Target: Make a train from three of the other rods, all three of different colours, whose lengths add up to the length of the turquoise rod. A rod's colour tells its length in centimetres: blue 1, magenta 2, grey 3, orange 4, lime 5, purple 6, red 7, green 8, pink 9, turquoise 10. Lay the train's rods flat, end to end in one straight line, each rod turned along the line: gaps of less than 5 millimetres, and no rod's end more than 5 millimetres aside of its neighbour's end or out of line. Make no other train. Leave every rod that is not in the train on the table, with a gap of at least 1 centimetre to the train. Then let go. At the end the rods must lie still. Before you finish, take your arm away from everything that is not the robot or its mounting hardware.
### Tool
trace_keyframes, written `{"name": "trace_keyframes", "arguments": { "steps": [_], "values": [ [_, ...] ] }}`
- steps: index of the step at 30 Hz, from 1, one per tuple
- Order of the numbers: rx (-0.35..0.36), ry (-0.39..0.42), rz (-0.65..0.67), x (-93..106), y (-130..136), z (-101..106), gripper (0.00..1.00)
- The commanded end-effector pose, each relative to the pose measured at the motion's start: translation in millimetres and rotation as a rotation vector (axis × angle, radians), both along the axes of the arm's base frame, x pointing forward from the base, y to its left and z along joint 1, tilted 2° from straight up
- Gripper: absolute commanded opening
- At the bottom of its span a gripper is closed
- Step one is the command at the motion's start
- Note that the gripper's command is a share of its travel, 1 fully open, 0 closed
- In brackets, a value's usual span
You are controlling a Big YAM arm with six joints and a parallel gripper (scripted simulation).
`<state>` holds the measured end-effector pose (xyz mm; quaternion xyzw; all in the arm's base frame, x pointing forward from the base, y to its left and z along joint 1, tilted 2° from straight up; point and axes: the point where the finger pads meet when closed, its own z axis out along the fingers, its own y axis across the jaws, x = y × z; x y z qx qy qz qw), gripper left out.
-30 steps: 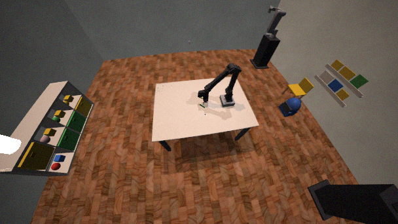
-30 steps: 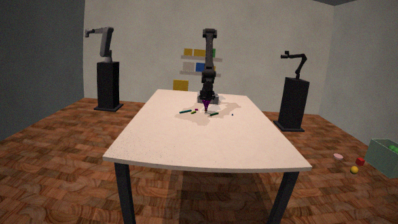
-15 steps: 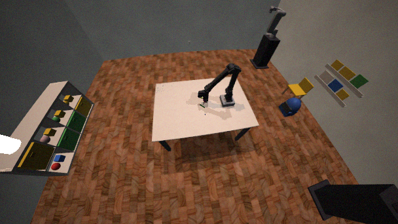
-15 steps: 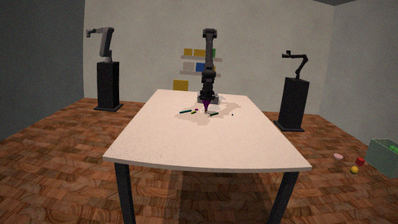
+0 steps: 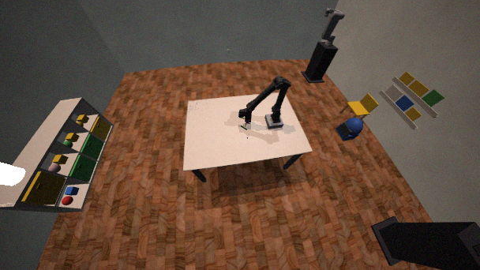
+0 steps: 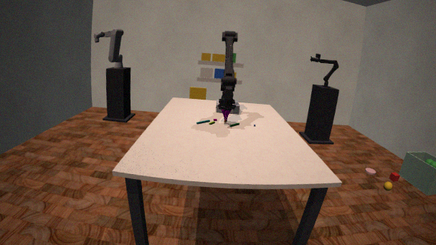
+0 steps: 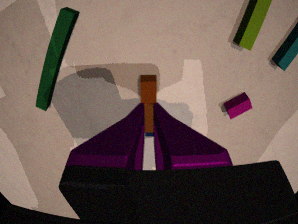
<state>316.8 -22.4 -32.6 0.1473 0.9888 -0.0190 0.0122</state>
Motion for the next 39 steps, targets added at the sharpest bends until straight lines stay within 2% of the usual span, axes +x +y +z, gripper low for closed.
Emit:
{"name": "trace_keyframes", "arguments": {
  "steps": [1, 39],
  "values": [
    [-0.002, 0.007, -0.002, 1.4, -4.1, -2.1, 0.04],
    [-0.001, 0.005, -0.024, 2.2, -5.8, -1.6, 0.04]
  ]
}}
